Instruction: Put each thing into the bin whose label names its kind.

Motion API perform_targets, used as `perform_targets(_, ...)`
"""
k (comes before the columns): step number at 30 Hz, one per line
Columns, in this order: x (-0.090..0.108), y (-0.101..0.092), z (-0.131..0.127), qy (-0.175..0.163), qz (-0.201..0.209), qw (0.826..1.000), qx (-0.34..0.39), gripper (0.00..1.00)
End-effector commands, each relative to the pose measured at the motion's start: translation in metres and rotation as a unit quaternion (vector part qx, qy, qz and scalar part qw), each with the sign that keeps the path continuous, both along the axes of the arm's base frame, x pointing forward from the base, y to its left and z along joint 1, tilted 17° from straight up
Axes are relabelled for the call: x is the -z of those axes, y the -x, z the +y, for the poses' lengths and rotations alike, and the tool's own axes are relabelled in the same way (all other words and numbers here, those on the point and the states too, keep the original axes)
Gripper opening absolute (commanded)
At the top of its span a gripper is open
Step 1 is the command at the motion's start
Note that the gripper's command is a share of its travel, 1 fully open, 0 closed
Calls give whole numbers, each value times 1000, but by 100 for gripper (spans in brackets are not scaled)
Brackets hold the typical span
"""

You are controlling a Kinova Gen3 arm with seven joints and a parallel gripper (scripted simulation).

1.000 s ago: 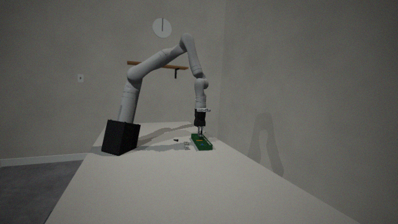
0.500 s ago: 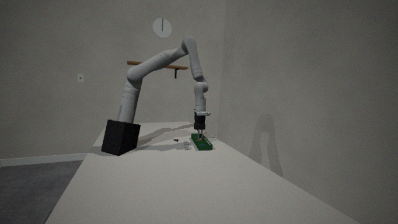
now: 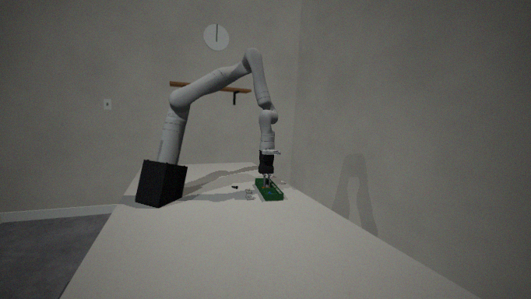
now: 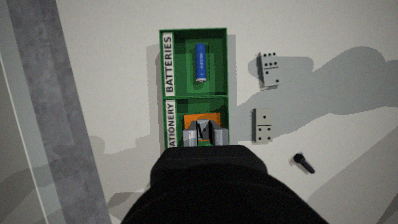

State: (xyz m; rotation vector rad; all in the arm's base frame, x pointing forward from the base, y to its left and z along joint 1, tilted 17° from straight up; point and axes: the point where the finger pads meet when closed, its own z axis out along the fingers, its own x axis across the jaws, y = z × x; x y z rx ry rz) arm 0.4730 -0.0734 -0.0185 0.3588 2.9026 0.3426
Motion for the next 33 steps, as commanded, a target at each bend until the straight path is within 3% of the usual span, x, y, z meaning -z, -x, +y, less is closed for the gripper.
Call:
perform_targets(1, -1, -1, 0, 0, -1, 1000, 0, 62)
perform_targets(17, -1, -1, 0, 0, -1, 1000, 0, 62)
perform_targets(23, -27, 6, -6, 0, -1, 1000, 0, 62)
perform_targets(33, -27, 5, -6, 0, -1, 1000, 0, 62)
